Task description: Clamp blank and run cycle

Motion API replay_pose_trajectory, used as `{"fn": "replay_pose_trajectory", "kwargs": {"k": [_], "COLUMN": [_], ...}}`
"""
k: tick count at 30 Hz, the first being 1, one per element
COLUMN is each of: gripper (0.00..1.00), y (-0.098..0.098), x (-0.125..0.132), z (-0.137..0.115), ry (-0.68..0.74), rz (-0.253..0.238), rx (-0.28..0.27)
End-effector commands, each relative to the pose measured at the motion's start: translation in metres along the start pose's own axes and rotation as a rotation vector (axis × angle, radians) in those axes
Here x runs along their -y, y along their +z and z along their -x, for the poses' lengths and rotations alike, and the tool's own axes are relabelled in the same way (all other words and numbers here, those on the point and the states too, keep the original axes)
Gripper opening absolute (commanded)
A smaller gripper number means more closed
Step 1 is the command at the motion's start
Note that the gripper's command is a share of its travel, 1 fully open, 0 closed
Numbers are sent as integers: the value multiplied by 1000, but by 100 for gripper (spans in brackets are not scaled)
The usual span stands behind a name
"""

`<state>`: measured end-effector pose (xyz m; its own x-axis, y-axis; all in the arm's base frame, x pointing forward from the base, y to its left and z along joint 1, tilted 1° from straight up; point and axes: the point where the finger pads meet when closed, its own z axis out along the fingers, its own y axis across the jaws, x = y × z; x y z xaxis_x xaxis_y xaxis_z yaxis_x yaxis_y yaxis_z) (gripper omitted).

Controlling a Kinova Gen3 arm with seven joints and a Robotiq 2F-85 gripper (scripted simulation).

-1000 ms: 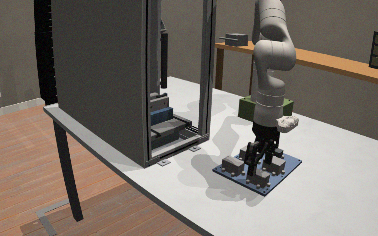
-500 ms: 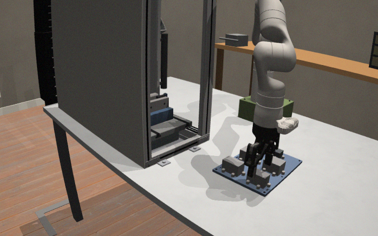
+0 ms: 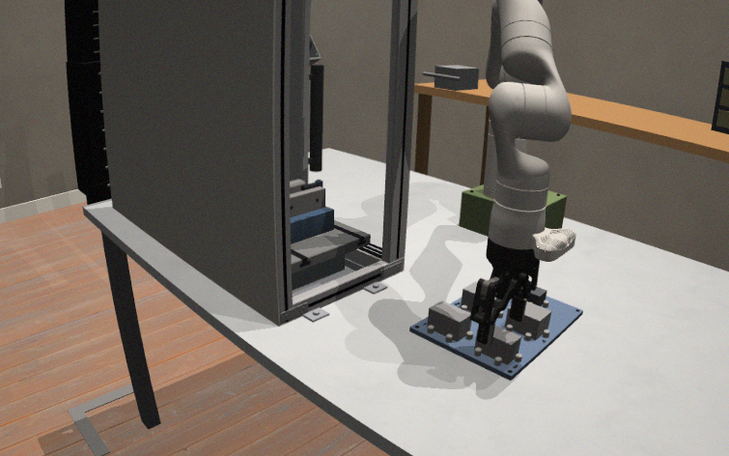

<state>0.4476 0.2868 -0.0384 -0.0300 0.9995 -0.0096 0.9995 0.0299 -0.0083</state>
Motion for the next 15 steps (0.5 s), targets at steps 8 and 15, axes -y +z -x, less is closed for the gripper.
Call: {"fn": "replay_pose_trajectory", "kwargs": {"k": [8,15], "gripper": [100,100], "y": [3,3], "x": [-1,-1], "z": [0,0], "ry": [11,7], "rz": [4,3], "rx": [0,-1]}}
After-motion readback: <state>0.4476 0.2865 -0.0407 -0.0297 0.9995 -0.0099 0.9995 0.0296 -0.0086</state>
